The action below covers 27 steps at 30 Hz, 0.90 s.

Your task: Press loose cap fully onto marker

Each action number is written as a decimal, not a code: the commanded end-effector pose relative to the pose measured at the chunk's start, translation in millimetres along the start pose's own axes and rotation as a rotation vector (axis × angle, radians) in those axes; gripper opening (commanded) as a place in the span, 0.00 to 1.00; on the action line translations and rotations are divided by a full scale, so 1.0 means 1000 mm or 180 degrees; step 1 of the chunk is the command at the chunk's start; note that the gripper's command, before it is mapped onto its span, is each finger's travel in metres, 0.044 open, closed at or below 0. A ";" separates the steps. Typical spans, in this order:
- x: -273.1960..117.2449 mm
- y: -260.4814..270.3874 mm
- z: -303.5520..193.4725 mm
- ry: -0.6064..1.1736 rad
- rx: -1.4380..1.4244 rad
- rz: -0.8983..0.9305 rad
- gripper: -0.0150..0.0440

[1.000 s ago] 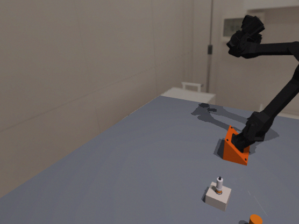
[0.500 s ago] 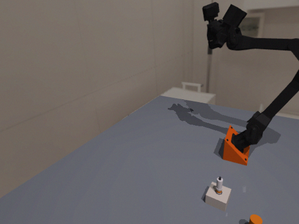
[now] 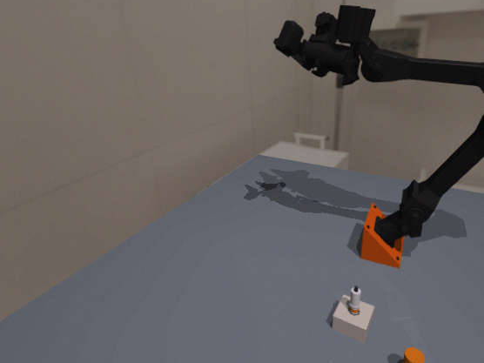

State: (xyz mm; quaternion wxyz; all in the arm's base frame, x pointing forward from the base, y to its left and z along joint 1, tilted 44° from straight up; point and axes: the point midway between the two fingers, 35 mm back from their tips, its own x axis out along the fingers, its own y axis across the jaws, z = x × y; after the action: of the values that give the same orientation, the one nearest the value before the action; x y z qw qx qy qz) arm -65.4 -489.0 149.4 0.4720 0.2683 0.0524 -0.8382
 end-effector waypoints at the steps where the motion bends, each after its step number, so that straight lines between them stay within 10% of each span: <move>1: -0.019 0.047 -0.039 0.0439 -0.0657 0.0426 0.67; 14: -0.152 0.154 -0.192 0.1848 -0.2968 0.2179 0.67; 27: -0.346 0.143 -0.300 0.3080 -0.4899 0.4158 0.67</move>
State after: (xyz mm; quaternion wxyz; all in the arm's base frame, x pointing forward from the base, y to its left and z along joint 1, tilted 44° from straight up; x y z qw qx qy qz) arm 300.0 -242.8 88.4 0.7972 0.1909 0.5682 -0.0713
